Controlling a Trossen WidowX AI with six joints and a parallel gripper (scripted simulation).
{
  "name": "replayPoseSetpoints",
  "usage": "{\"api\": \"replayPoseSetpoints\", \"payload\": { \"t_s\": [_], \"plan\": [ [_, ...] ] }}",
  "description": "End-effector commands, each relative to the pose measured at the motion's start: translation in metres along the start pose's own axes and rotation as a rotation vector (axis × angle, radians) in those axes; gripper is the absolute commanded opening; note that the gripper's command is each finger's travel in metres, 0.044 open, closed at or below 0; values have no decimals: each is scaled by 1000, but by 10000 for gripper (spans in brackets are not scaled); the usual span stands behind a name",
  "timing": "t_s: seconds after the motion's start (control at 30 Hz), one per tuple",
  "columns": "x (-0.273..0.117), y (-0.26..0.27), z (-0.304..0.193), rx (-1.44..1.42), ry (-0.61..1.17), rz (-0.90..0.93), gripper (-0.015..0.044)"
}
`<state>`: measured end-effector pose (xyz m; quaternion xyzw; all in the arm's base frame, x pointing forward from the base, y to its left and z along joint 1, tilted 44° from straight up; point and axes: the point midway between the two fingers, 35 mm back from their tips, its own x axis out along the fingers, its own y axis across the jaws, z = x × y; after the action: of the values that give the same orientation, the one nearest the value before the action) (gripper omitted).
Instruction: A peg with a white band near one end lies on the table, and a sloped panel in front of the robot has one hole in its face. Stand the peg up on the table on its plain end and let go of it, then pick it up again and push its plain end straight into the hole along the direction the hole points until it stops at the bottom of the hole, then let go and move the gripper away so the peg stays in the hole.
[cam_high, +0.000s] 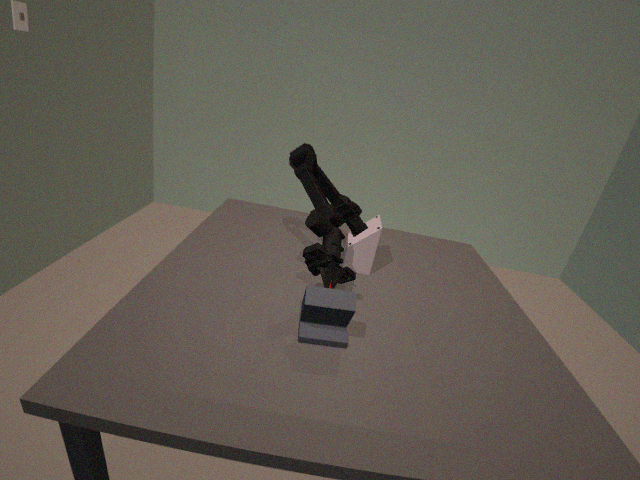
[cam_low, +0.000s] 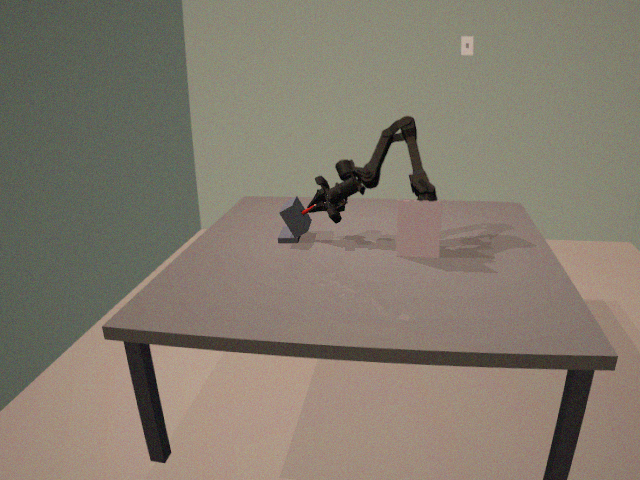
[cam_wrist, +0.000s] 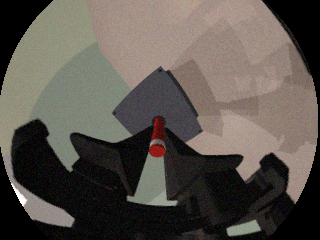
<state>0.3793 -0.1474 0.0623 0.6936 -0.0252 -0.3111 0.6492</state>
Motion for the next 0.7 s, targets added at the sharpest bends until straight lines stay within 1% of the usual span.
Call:
{"api": "replayPoseSetpoints", "payload": {
  "t_s": [0.0, 0.67],
  "plan": [
    [3, 0, -1, -5, 5, 2, 0],
    [8, 1, -1, 0, 0, 0, 0]
  ]
}}
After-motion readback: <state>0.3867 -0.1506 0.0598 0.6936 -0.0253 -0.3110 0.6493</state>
